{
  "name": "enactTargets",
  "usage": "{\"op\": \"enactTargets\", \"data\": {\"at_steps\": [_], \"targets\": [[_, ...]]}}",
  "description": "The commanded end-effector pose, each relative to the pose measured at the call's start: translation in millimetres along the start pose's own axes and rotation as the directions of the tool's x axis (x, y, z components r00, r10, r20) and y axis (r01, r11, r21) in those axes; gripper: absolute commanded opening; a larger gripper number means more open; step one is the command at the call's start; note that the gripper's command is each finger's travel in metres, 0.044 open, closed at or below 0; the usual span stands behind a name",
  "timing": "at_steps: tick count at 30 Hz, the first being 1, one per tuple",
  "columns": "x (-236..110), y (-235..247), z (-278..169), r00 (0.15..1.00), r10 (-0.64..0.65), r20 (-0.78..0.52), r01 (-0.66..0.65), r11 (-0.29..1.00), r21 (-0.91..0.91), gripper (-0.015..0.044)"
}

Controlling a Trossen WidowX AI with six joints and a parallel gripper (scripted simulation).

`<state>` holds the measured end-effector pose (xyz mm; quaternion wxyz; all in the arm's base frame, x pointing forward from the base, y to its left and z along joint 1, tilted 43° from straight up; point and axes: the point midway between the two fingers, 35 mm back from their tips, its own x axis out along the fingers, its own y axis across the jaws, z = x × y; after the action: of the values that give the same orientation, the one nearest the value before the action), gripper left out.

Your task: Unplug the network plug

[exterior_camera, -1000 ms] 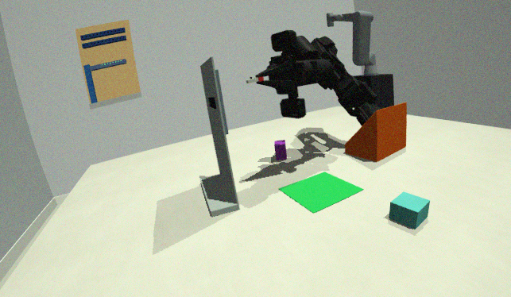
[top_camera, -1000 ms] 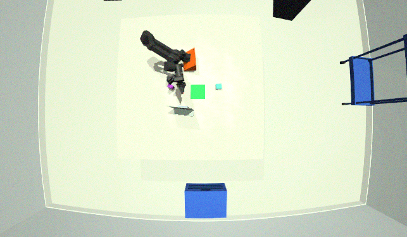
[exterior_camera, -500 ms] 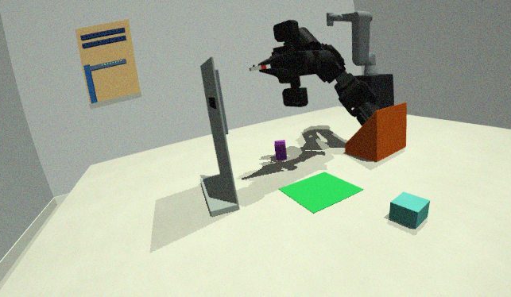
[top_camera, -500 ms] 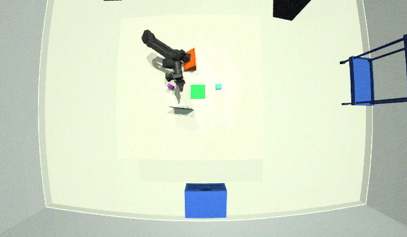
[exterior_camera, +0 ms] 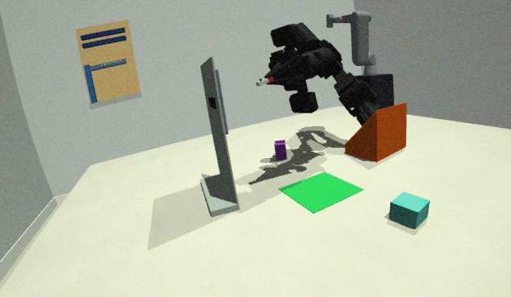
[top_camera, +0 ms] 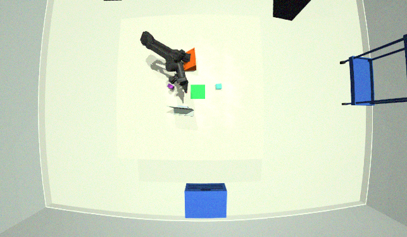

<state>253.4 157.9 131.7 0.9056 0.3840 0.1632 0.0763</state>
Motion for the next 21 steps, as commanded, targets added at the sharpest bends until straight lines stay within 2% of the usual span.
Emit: {"op": "enactTargets", "data": {"at_steps": [1,21], "targets": [[7.1,-7.7,-9.5,0.997,-0.074,-0.027,0.075,0.997,0.014,0.0000],[19.4,-54.3,-49.4,0.916,-0.389,-0.096,0.392,0.920,0.018,0.0000]]}}
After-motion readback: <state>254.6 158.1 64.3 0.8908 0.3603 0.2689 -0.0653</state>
